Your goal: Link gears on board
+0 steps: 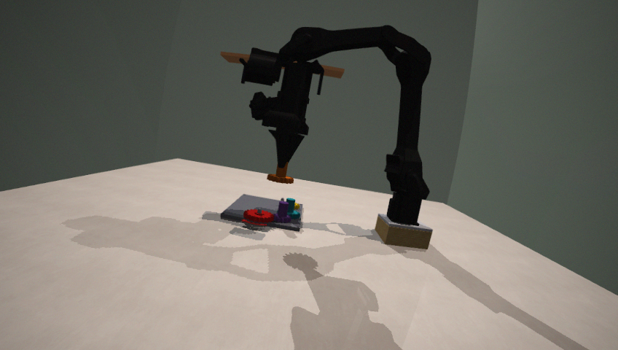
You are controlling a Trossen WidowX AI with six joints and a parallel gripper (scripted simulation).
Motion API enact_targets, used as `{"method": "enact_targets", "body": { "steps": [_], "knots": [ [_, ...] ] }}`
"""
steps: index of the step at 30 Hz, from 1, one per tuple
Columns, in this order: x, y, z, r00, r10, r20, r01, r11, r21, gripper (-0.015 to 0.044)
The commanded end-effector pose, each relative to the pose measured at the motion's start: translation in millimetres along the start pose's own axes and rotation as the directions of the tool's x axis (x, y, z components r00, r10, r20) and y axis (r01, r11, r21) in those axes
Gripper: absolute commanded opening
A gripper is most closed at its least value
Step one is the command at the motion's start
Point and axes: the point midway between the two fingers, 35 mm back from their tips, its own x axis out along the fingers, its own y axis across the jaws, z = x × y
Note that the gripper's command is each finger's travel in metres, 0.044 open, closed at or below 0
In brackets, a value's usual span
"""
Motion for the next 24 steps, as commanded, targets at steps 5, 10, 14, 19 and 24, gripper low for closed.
{"method": "enact_targets", "body": {
  "steps": [5, 10, 14, 19, 24],
  "knots": [
    [6.5, -17.2, 2.8, 1.0, -0.011, -0.005, 0.011, 1.0, -0.003, 0.0],
    [9.8, -27.8, 5.0, 1.0, -0.013, -0.004, 0.013, 1.0, -0.005, 0.0],
    [12.5, -36.3, 6.6, 1.0, -0.014, -0.003, 0.014, 1.0, -0.006, 0.0],
    [15.8, -47.0, 8.2, 1.0, -0.016, -0.003, 0.016, 1.0, -0.008, 0.0],
    [19.2, -57.7, 9.4, 1.0, -0.018, -0.002, 0.018, 1.0, -0.01, 0.0]
  ]
}}
